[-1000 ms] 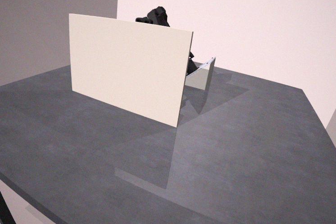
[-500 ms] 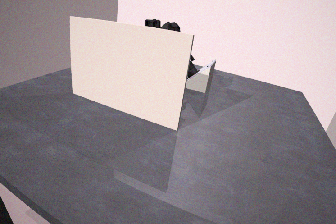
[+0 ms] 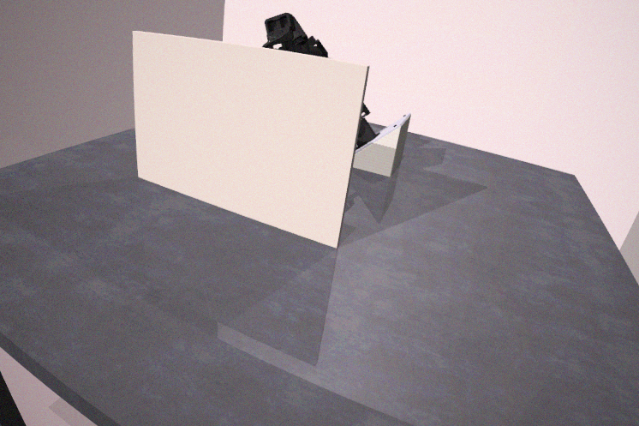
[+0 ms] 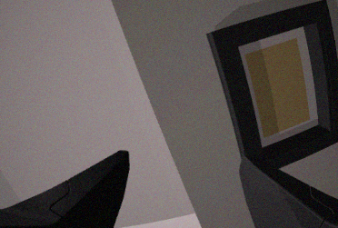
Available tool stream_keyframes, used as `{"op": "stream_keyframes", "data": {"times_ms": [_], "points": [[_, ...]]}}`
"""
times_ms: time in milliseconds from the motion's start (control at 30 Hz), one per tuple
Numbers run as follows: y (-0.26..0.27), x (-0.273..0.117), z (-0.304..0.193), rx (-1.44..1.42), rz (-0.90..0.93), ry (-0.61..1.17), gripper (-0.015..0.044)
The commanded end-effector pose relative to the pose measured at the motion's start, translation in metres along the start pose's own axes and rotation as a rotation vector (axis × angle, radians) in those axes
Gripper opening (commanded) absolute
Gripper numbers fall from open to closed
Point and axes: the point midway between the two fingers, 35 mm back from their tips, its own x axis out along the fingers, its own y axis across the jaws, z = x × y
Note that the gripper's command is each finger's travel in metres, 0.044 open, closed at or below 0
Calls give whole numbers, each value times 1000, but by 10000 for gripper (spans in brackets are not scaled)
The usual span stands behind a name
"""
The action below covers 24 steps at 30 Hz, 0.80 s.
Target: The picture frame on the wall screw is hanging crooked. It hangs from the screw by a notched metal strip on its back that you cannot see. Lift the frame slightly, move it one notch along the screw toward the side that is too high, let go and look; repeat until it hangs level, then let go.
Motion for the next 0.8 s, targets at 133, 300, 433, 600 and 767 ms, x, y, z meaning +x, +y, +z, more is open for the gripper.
{"op": "stream_keyframes", "data": {"times_ms": [133,300,433,600,767], "points": [[4,-4,1,40,-14,1,260],[5,-6,2,51,-17,-1,260],[5,-6,2,51,-17,-1,260],[5,-6,2,51,-17,-1,260],[5,-6,2,51,-17,-1,260]]}}
